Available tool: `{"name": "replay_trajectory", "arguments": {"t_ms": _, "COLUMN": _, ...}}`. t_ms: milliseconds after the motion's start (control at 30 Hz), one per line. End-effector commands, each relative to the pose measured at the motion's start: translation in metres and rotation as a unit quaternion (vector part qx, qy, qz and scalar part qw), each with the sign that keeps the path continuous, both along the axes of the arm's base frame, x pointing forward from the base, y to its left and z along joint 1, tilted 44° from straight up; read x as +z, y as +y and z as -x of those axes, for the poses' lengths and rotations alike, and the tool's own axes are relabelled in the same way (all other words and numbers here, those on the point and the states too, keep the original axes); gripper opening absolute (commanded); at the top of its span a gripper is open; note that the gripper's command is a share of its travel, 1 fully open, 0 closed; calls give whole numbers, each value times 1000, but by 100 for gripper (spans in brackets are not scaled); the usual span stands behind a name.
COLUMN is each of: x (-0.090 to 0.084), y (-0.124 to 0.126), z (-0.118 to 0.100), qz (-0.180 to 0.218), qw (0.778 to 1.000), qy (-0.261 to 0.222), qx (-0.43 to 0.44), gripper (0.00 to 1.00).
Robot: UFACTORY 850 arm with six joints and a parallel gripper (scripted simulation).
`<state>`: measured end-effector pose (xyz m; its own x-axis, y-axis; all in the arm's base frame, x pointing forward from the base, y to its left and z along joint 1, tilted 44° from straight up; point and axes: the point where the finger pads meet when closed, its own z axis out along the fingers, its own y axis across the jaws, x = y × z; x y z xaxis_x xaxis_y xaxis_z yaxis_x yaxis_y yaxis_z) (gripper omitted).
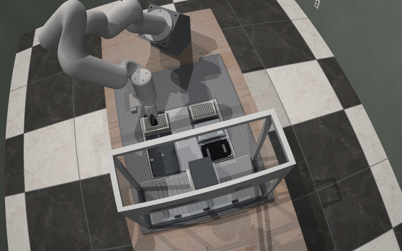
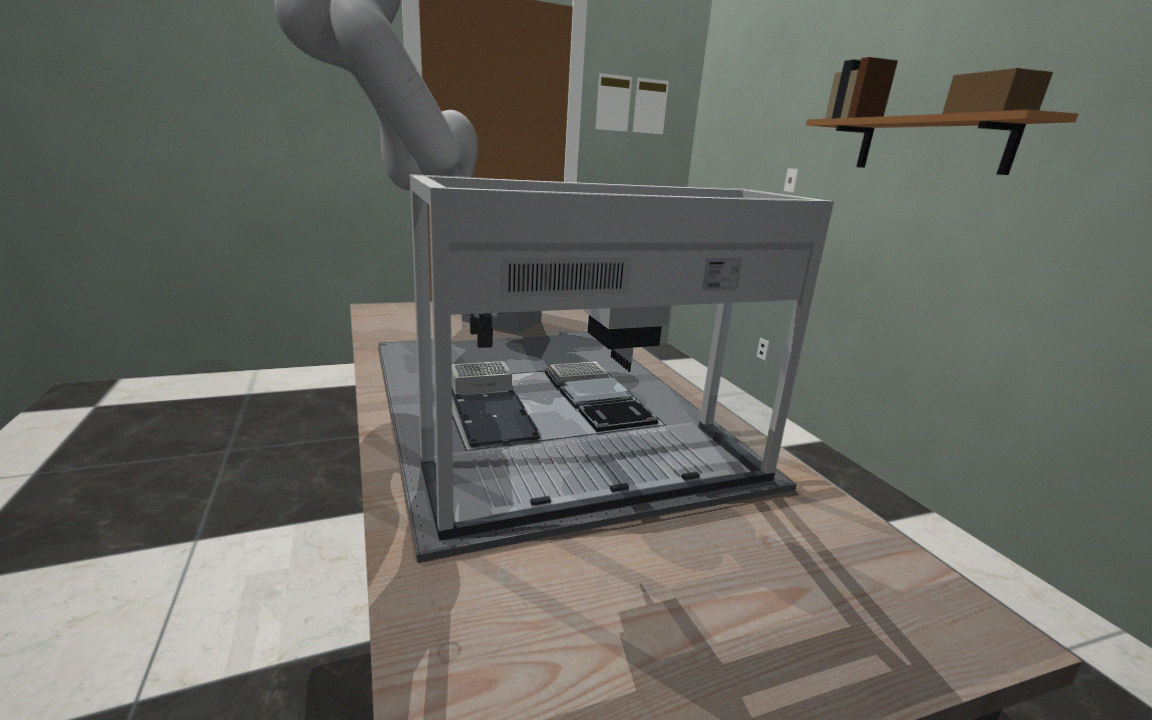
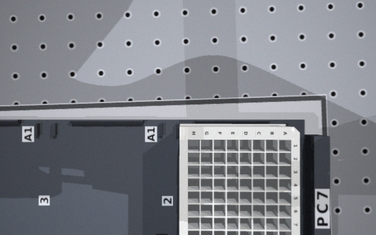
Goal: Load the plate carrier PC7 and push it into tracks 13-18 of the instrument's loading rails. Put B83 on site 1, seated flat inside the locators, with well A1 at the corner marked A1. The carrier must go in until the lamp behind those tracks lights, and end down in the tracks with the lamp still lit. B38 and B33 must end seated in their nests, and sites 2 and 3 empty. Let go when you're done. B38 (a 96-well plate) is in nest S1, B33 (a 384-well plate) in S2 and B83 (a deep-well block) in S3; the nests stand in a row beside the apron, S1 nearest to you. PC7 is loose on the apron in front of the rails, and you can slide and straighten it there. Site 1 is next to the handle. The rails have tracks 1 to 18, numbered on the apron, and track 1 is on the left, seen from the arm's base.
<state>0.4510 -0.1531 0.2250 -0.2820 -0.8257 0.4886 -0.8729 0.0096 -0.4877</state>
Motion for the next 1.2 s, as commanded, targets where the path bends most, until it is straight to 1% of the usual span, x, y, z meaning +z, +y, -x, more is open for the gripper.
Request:
{"name": "replay_trajectory", "arguments": {"t_ms": 0, "x": 6, "y": 4, "z": 2, "qz": 0, "qw": 1000, "qy": 0, "qx": 0, "gripper": 100}}
{"name": "replay_trajectory", "arguments": {"t_ms": 133, "x": 8, "y": 6, "z": 4, "qz": 0, "qw": 1000, "qy": 0, "qx": 0, "gripper": 100}}
{"name": "replay_trajectory", "arguments": {"t_ms": 633, "x": 26, "y": 20, "z": 14, "qz": 0, "qw": 1000, "qy": 0, "qx": 0, "gripper": 100}}
{"name": "replay_trajectory", "arguments": {"t_ms": 800, "x": 29, "y": 23, "z": 15, "qz": 0, "qw": 1000, "qy": 0, "qx": 0, "gripper": 100}}
{"name": "replay_trajectory", "arguments": {"t_ms": 1167, "x": 29, "y": 23, "z": 15, "qz": 0, "qw": 1000, "qy": 0, "qx": 0, "gripper": 100}}
